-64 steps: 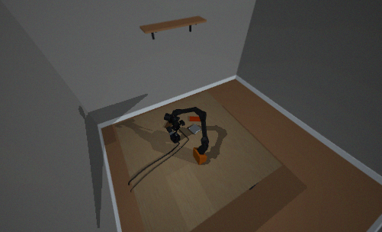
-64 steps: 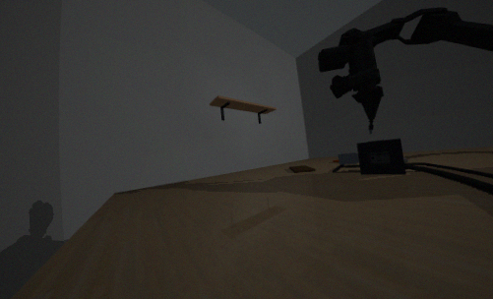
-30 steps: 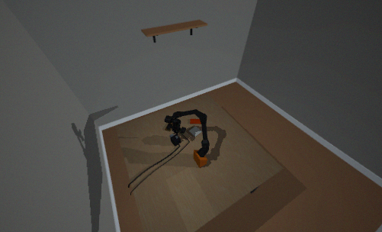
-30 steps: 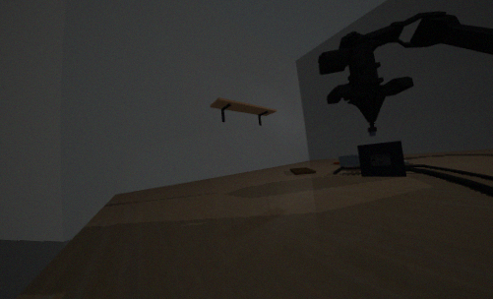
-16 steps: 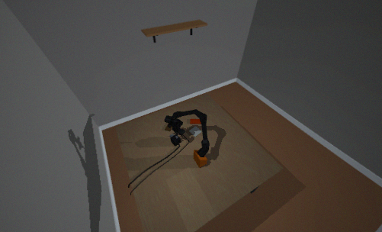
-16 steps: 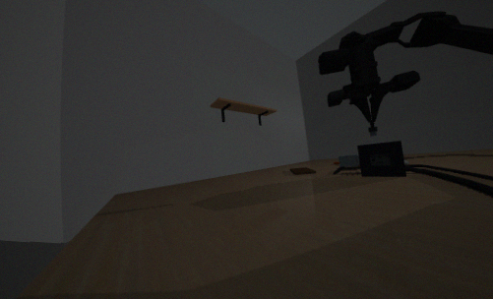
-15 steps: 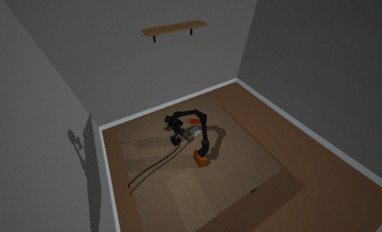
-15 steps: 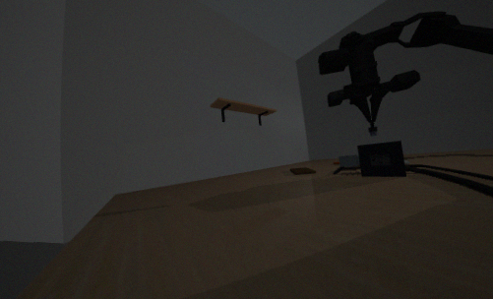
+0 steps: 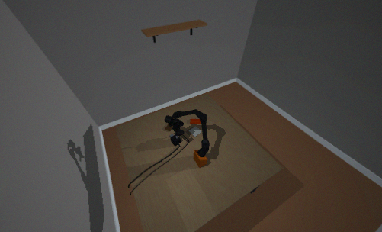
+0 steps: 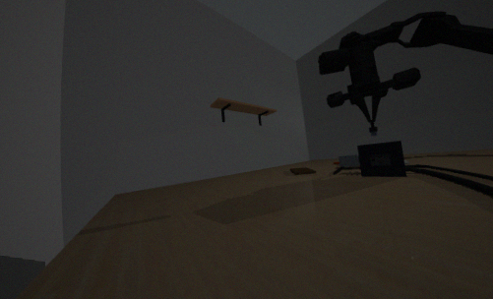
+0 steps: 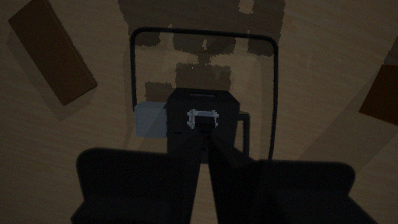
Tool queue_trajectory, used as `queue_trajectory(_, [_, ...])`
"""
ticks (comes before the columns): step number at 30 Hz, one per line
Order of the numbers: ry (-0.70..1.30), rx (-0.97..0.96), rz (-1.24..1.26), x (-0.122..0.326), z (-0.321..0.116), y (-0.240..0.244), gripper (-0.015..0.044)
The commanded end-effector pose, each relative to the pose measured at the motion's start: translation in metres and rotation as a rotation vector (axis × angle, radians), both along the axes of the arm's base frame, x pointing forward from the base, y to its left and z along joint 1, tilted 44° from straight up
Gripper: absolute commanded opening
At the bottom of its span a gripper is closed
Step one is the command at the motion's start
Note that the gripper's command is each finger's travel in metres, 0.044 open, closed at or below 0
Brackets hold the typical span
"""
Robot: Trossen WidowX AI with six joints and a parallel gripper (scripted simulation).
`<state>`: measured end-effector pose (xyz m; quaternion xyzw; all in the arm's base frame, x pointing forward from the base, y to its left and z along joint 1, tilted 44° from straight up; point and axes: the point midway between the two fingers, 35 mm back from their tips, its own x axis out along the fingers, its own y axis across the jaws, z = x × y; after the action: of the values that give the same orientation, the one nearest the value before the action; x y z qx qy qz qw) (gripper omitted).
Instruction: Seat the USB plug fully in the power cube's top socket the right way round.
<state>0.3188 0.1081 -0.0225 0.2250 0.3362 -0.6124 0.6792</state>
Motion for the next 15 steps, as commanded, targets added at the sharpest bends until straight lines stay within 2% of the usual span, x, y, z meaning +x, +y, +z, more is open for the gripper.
queue_trajectory(1, [-0.005,0.001,-0.005,-0.0001,-0.0003,0.0,0.0])
queue_trajectory(15, [0.002,0.008,0.0,-0.0001,-0.0015,-0.0004,0.0])
